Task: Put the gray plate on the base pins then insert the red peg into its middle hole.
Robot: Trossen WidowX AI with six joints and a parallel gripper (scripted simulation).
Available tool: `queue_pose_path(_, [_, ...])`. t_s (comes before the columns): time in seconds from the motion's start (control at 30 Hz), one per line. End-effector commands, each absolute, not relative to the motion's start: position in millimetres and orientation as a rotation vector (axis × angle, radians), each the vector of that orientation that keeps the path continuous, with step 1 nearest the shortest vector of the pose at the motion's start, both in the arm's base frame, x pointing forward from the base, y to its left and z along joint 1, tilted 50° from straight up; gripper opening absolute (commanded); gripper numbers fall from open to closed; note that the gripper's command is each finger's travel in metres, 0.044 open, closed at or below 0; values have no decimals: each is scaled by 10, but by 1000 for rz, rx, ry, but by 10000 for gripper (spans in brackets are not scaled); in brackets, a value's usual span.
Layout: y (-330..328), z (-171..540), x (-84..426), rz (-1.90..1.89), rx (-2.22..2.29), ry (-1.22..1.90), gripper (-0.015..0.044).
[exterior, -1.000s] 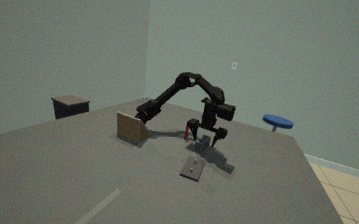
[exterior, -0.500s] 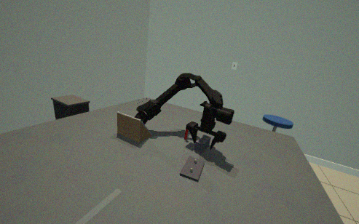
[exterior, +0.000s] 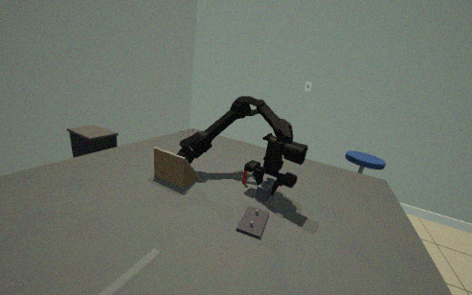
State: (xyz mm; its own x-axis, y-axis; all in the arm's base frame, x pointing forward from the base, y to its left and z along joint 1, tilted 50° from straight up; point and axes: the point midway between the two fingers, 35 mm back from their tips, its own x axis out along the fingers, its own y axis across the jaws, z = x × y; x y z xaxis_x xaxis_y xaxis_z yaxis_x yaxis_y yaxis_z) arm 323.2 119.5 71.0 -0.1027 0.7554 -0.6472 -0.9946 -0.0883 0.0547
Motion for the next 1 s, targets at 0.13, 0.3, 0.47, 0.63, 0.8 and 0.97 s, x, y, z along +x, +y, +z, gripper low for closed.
queue_pose_path(0.13, [1200, 712, 3232, 1601, -541, 577, 19])
queue_pose_path(0.3, [1200, 712, 3232, 1601, -541, 577, 0])
queue_pose_path(0.47, [1144, 761, 3262, 1593, -538, 582, 0])
queue_pose_path(0.63, [1030, 861, 3316, 1578, -531, 591, 0])
queue_pose_path(0.8, [912, 964, 3360, 1561, -523, 605, 0])
queue_pose_path(0.97, [793, 1068, 3394, 1544, -513, 620, 0])
